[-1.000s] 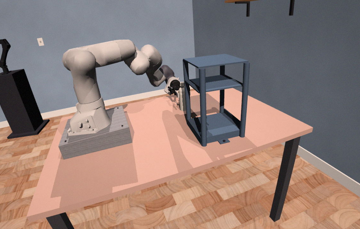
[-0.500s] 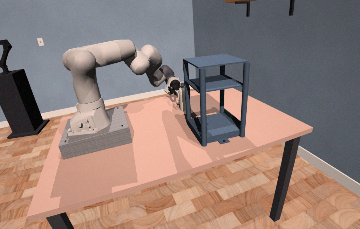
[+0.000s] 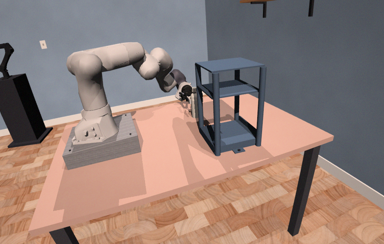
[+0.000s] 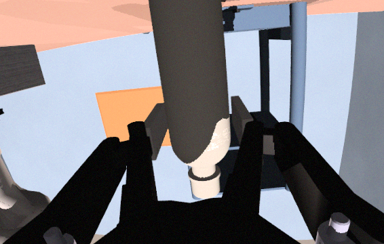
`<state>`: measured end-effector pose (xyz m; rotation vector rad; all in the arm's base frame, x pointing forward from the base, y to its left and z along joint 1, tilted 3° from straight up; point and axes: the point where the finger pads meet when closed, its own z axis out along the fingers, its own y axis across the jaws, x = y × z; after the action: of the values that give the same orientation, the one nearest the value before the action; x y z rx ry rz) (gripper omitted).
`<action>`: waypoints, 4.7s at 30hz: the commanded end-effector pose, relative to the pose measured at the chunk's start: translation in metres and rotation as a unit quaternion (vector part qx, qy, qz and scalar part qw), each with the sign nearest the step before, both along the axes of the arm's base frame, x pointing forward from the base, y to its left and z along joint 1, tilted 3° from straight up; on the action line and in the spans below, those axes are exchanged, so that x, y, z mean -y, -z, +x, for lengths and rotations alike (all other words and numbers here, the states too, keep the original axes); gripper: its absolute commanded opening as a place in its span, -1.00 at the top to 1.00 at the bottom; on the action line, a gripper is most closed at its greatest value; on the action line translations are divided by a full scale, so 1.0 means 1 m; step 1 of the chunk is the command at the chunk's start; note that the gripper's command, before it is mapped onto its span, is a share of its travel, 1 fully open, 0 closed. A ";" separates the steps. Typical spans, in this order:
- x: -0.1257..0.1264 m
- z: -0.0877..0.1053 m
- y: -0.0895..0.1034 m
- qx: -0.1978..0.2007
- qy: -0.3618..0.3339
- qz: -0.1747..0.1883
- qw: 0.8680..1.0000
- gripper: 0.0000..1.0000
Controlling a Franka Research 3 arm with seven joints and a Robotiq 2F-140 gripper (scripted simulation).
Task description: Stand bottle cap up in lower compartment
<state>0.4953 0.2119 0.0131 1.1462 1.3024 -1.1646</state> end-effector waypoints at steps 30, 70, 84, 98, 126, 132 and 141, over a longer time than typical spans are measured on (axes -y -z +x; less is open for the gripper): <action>-0.001 0.001 0.001 -0.002 -0.002 0.000 1.000 1.00; 0.001 0.003 -0.052 -0.002 -0.002 0.000 1.000 1.00; 0.001 0.004 -0.056 -0.002 -0.002 0.000 1.000 1.00; 0.004 0.004 -0.056 -0.002 -0.002 0.000 1.000 1.00; 0.051 0.008 -0.054 -0.002 -0.002 0.000 1.000 1.00; 0.070 0.010 -0.054 -0.002 -0.002 0.000 1.000 1.00; 0.092 0.012 -0.053 -0.002 -0.002 0.000 1.000 1.00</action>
<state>0.5059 0.1224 0.0657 1.1226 1.3218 -1.1936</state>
